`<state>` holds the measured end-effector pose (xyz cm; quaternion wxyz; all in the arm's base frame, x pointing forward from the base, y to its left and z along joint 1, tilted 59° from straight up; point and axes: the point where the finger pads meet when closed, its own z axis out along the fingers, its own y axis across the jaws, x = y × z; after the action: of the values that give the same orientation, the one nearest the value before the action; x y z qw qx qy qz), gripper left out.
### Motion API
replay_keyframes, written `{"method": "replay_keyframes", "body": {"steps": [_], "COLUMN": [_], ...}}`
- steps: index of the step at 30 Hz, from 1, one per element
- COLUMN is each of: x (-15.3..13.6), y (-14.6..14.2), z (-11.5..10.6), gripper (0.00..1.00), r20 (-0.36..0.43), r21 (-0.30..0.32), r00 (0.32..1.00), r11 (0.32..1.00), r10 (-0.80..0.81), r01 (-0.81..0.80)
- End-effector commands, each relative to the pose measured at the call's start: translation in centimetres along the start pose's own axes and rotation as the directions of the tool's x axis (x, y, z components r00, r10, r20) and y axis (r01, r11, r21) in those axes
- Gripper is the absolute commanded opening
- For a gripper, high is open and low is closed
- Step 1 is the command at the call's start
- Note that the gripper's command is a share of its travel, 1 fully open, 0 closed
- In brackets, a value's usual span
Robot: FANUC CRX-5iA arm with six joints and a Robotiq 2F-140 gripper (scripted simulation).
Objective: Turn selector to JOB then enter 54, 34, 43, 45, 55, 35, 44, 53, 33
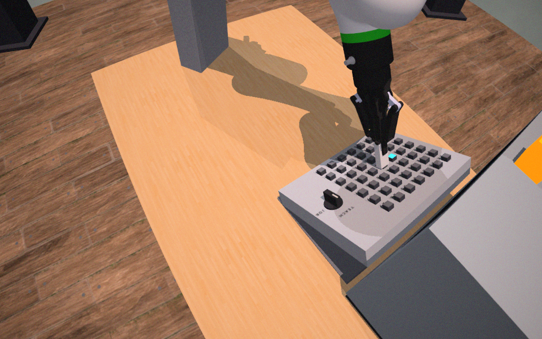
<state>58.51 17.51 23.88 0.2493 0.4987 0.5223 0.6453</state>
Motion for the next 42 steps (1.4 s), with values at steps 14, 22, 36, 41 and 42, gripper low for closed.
{"method": "replay_keyframes", "body": {"steps": [14,22,36,41,42], "x": [0.0,0.0,0.0,0.0,0.0], "y": [0.0,0.0,0.0,0.0,0.0], "z": [0.0,0.0,-1.1,-1.9,-1.9], "gripper": [0.00,0.00,0.00,0.00,0.00], "r20": [0.000,0.000,0.000,0.000,0.000], "r21": [0.000,0.000,0.000,0.000,0.000], "r00": [1.000,1.000,1.000,1.000,1.000], "r11": [1.000,1.000,1.000,1.000,1.000], "r10": [0.000,0.000,0.000,0.000,0.000], "r01": [0.000,0.000,0.000,0.000,0.000]}}
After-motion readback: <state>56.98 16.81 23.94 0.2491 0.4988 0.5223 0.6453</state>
